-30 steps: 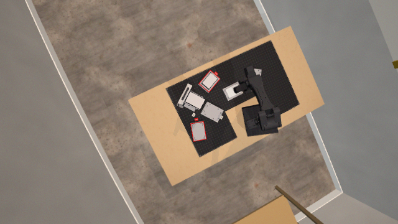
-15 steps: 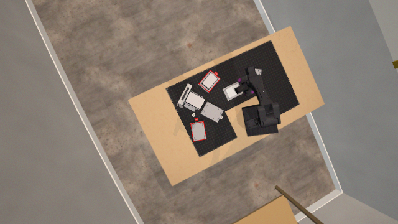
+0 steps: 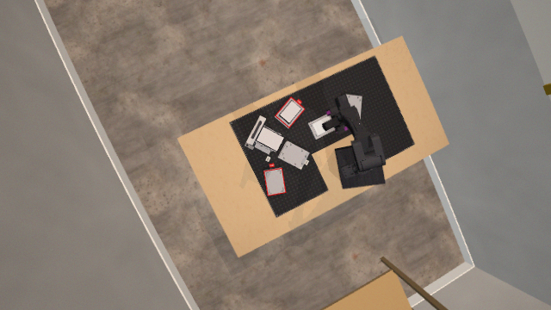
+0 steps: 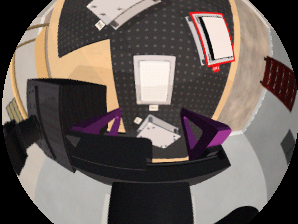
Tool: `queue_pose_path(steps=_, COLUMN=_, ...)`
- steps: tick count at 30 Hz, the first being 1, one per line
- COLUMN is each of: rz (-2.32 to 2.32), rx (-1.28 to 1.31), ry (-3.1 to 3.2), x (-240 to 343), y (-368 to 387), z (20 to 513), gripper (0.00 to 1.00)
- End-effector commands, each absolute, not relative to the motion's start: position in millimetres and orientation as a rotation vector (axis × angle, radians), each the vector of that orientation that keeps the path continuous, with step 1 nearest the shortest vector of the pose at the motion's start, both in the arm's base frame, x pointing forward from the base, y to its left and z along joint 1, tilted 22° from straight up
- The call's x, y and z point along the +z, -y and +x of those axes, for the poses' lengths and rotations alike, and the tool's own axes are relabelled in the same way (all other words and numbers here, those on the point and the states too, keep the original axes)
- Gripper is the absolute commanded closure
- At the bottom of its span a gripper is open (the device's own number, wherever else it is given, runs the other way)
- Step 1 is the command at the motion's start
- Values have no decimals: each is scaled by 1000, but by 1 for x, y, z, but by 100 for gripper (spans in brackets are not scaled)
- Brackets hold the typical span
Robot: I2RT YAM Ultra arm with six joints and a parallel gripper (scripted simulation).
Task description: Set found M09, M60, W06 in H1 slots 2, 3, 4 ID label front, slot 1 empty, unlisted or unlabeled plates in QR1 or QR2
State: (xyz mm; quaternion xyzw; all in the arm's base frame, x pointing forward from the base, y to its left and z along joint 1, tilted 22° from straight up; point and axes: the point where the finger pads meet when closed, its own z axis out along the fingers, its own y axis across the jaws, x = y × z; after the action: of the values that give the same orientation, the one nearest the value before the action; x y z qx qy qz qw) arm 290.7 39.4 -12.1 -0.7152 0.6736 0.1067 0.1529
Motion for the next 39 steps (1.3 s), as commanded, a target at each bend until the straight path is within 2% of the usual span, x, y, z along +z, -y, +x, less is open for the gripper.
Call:
queue_pose_path(steps=1, rz=-2031, rx=269, ry=-1923, x=-17, y=-41, z=300, gripper=0)
queue_pose_path(steps=27, rz=-2031, rx=270, ry=-1923, x=-91, y=-70, z=307, gripper=0)
queue_pose_path(steps=39, rz=-2031, rx=270, ry=-1923, x=-91, y=-70, z=307, gripper=0)
